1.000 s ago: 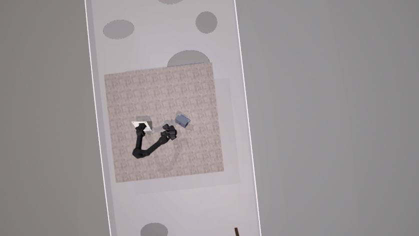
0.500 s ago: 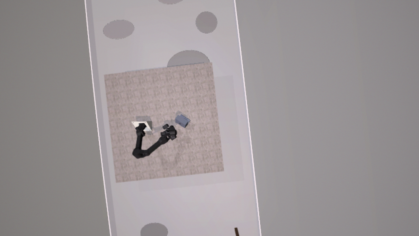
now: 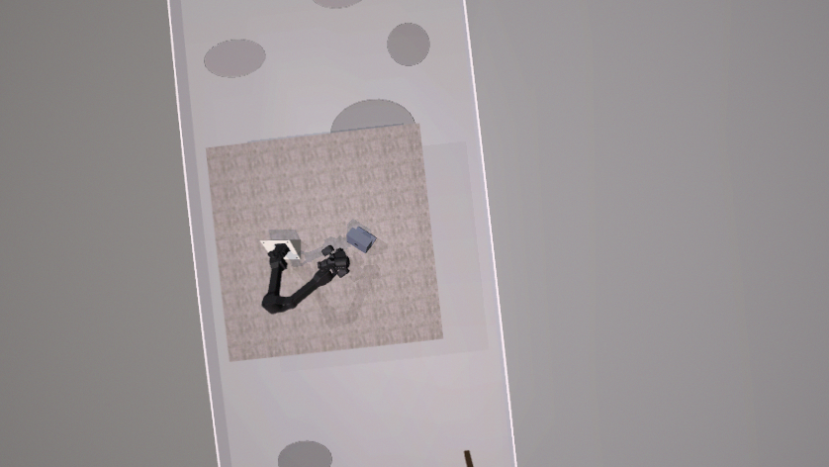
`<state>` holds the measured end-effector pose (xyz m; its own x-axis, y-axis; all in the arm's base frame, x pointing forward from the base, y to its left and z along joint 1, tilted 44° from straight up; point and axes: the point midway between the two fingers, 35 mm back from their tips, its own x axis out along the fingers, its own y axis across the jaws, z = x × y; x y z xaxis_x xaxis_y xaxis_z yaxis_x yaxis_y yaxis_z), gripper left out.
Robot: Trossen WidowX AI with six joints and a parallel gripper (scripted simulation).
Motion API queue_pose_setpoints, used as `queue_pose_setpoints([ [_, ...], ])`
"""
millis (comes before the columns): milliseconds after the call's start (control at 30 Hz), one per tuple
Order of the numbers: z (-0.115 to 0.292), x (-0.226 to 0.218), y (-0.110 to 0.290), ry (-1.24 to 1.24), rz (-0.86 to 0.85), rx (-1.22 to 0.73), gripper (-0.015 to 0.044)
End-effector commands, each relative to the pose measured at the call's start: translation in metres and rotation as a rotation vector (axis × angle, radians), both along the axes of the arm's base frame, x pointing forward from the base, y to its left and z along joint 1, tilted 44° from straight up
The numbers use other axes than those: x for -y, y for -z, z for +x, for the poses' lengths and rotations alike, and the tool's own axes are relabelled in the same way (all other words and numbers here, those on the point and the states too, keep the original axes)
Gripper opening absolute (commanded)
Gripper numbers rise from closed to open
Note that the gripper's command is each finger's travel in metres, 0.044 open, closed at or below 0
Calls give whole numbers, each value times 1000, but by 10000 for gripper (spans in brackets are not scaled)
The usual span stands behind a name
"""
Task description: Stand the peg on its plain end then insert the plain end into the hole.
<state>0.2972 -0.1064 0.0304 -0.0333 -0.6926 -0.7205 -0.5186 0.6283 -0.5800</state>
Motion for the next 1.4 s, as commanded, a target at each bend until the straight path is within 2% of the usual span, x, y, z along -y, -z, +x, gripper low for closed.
queue_pose_setpoints([
  [0,0,1,0,-1,-3,-2,50],
  [1367,-13,-9,-21,-197,174,210,50],
])
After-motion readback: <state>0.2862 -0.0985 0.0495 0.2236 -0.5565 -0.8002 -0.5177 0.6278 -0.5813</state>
